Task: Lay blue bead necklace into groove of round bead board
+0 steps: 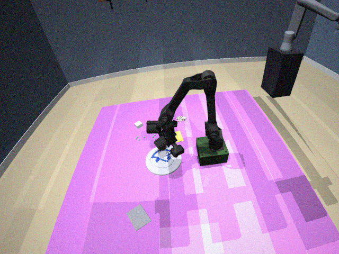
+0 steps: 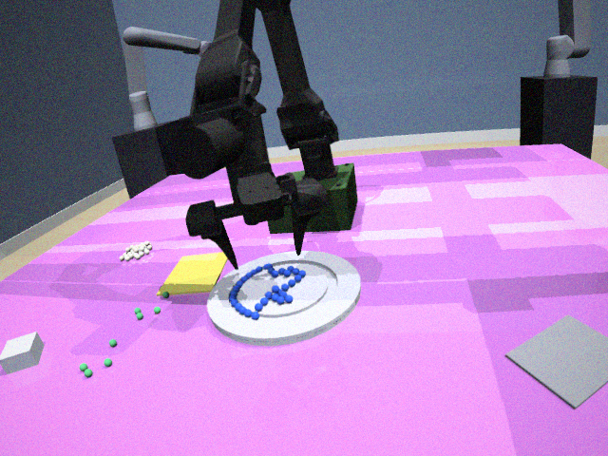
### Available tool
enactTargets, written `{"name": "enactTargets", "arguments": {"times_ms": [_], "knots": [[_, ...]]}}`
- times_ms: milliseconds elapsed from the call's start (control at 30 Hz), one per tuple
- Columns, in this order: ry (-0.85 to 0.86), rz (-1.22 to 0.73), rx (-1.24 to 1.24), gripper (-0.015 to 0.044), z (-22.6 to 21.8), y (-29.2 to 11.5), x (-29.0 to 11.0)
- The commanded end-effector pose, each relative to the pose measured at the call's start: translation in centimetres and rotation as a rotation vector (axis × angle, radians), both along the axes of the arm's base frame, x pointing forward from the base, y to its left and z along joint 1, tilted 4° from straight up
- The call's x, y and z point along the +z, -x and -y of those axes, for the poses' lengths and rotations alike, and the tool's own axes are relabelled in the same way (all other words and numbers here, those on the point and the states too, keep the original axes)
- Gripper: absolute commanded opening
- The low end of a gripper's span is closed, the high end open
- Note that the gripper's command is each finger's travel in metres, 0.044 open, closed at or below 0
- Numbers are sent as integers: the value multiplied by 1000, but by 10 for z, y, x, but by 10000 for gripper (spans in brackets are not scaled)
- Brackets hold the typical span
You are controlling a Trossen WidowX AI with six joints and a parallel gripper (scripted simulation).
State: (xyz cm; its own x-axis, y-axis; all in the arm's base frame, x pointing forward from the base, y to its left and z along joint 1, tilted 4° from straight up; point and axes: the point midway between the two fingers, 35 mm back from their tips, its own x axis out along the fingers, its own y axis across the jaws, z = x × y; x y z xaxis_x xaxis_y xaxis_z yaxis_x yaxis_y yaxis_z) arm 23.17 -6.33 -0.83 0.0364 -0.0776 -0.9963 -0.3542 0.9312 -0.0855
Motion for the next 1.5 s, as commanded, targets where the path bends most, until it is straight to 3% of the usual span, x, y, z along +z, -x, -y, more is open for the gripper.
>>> {"name": "enactTargets", "arguments": {"times_ms": [0,467,700,867,1467], "knots": [[-2,0,5,440,0,0,1],[-2,0,5,440,0,0,1],[4,-12,177,256,-6,-9,32],[4,-12,182,125,-7,-9,34],[8,-2,177,120,-5,-13,16]]}}
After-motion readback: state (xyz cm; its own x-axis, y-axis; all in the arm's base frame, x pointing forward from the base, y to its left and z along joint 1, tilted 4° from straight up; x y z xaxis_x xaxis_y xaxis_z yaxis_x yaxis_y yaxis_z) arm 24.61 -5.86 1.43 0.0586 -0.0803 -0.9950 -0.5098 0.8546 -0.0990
